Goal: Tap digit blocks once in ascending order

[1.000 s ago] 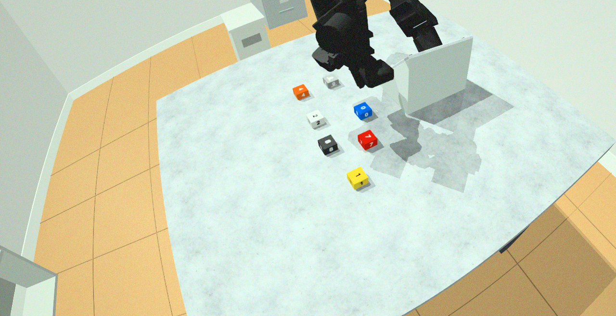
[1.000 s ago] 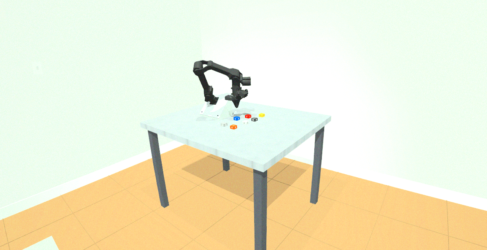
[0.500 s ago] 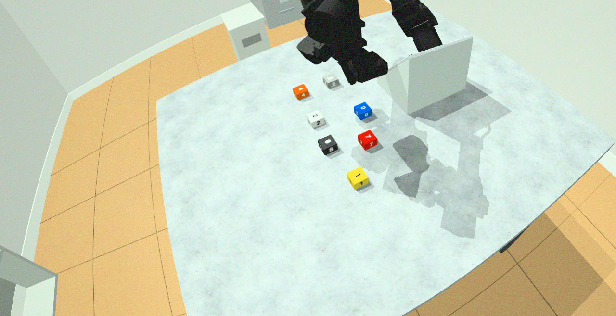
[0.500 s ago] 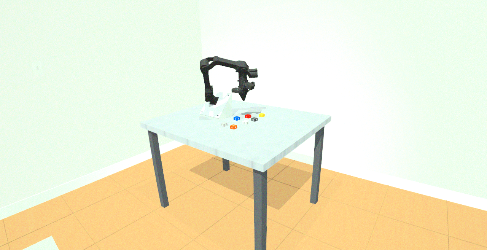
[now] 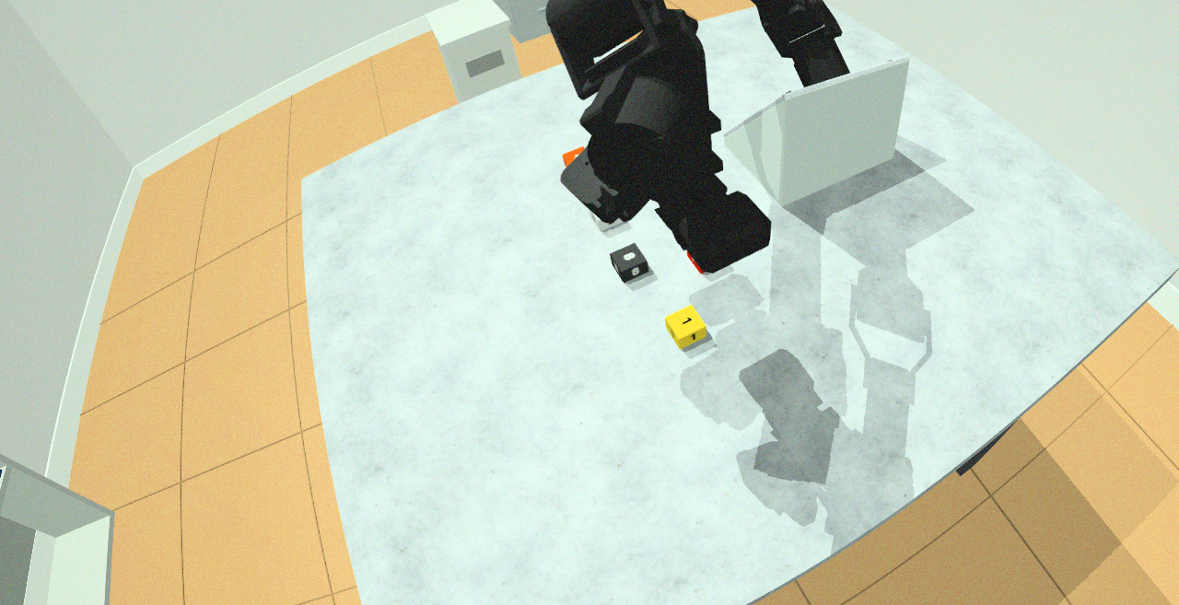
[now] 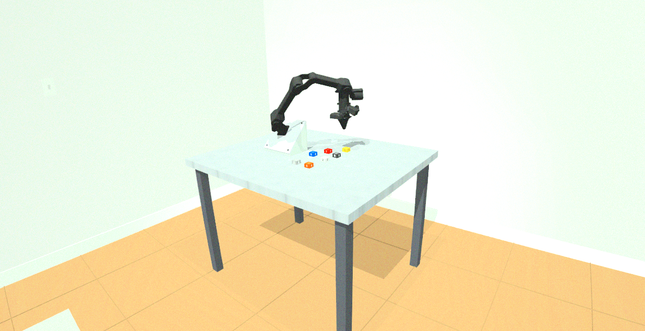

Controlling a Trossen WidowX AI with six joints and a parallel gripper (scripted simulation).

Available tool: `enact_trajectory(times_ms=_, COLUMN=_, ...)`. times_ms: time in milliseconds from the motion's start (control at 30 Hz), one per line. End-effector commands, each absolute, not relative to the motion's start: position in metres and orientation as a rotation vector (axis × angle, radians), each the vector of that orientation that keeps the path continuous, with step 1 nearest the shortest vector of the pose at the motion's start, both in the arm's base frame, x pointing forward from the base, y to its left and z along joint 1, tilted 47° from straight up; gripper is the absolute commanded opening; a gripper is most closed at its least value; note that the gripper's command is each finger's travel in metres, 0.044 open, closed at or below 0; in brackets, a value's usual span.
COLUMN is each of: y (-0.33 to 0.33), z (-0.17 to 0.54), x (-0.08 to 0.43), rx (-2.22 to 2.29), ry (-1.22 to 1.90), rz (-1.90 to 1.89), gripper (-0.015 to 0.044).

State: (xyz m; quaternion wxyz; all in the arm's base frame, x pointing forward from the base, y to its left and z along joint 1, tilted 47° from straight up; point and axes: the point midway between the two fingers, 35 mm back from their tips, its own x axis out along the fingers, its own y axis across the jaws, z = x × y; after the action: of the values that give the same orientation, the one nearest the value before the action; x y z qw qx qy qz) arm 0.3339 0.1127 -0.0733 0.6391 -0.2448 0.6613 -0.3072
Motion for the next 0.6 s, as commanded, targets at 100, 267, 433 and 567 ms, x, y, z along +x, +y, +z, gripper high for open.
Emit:
enact_trajectory(times_ms=100, y=0.087, z=-0.108, x=0.338, rx=-0.552, ry=1.507, rz=-0.701, gripper=0.002)
enact_trajectory(times_ms=267, y=0.057, z=-0.135, x=0.333, rx=-0.551, ry=1.505, rz=-0.709, gripper=0.002)
enact_trajectory(times_ms=433, y=0.057, z=-0.135, x=0.333, rx=-0.551, ry=1.505, rz=-0.709, gripper=0.002)
enact_trajectory(times_ms=567, y=0.053, z=-0.139, x=0.333, rx=-0.551, ry=1.505, rz=-0.709, gripper=0.002)
